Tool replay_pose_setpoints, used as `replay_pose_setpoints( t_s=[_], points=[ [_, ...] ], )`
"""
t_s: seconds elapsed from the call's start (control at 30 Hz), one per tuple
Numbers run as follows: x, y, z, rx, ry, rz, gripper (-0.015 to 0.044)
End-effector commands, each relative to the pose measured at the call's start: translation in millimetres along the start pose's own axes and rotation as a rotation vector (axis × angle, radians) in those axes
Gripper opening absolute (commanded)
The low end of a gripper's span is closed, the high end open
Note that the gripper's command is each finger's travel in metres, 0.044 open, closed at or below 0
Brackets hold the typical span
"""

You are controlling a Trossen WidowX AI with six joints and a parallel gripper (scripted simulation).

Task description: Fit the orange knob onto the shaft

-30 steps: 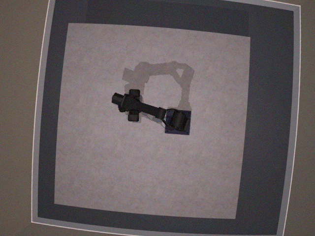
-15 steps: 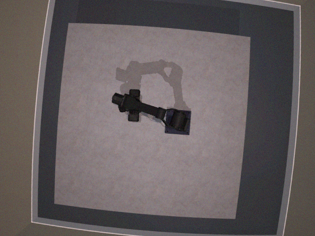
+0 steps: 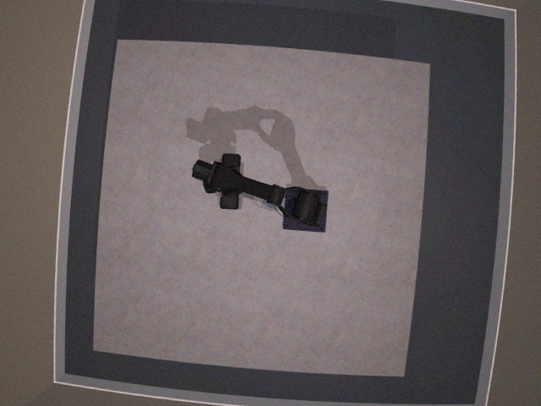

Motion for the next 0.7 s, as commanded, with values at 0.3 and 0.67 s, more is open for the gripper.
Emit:
replay_pose_setpoints(
  t_s=[0.3, 0.67],
  points=[
    [4.7, -0.3, -1.6, 0.199, -0.001, 0.001, 0.0000],
    [0.9, 0.1, 0.3, 0.210, -0.001, 0.000, 0.0000]
  ],
)
Point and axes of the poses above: the point midway between the two fingers, 35 mm back from their tips, its own x axis back along the fingers, its own y axis across the jaws, z = x × y, the point moved 5 cm from there along x, back along the fingers, and after that the axes turned 6 degrees about -x, right-handed, at the moved point
